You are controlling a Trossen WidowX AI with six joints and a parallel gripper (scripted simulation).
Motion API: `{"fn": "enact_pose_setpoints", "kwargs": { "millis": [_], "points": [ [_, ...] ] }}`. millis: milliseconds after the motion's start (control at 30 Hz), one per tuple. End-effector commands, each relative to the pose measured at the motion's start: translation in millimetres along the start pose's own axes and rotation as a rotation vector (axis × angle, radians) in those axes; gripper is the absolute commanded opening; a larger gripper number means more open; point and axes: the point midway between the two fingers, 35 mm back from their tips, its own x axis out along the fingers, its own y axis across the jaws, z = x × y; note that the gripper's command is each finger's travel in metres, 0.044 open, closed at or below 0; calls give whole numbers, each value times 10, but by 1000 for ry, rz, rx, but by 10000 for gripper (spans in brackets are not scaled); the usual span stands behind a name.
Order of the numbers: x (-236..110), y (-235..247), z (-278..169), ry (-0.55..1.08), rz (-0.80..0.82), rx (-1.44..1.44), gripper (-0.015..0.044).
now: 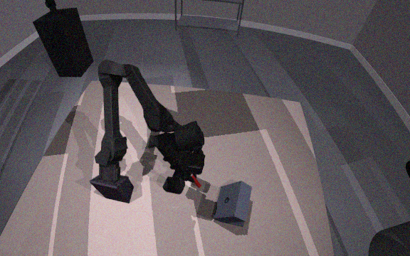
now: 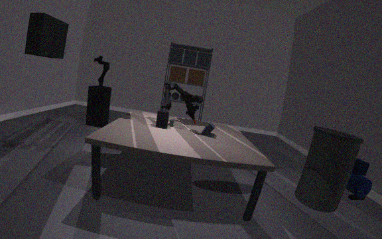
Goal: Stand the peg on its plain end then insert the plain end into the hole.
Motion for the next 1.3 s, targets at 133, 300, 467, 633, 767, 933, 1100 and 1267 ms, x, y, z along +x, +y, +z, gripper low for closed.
{"fn": "enact_pose_setpoints", "kwargs": {
  "millis": [133, 300, 467, 633, 767, 933, 1100, 1267],
  "points": [
    [3, -56, 30, -54, -1, -43, 0],
    [5, -82, 47, -84, 0, -65, 0],
    [5, -106, 63, -114, 1, -87, 0],
    [2, -130, 78, -143, 1, -109, 0],
    [-1, -148, 89, -167, 1, -126, 0],
    [-7, -169, 102, -197, 1, -148, 0],
    [-15, -189, 114, -227, 1, -170, 0],
    [-26, -207, 124, -257, 0, -191, 0]
  ]
}}
